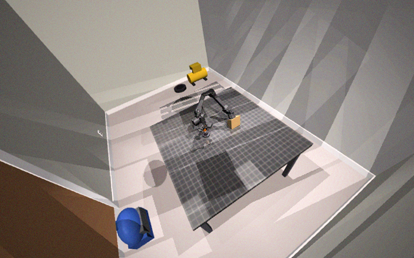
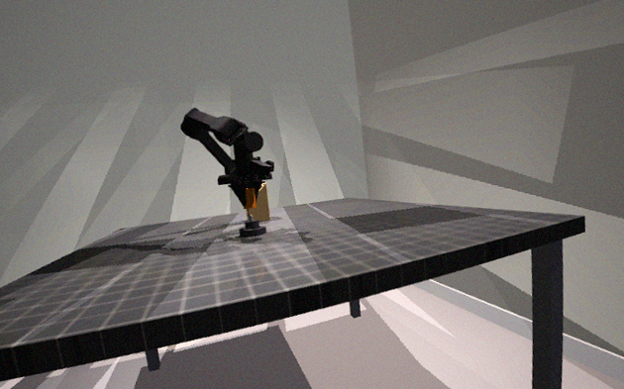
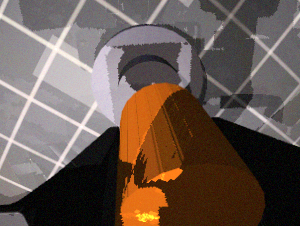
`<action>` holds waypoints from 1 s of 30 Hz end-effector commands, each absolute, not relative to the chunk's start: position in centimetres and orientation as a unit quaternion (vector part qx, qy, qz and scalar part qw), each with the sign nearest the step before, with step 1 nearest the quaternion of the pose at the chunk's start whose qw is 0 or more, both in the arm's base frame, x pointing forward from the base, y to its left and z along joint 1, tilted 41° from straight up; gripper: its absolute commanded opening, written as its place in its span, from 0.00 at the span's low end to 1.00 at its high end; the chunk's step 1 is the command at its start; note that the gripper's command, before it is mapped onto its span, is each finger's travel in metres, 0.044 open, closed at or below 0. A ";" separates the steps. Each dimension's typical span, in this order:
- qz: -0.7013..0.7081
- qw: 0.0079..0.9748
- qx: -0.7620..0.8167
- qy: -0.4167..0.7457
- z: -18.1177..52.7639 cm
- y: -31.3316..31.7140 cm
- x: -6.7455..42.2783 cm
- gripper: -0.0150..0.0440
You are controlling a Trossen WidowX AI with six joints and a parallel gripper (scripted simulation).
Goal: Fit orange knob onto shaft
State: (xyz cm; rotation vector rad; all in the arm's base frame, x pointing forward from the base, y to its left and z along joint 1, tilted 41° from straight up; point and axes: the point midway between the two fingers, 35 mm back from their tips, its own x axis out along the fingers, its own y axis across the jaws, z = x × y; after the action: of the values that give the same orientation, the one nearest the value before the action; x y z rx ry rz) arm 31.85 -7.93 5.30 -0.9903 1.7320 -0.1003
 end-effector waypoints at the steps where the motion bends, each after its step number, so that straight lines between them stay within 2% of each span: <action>1: -0.083 0.564 -0.389 0.724 5.3 -7.8 31.9 0.25; 30: -0.350 0.669 -0.147 0.639 5.4 -7.9 31.8 0.25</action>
State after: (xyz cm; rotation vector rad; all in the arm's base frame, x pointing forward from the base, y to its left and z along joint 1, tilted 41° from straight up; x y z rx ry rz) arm 31.81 -7.84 5.31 -0.3903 1.4793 -0.7312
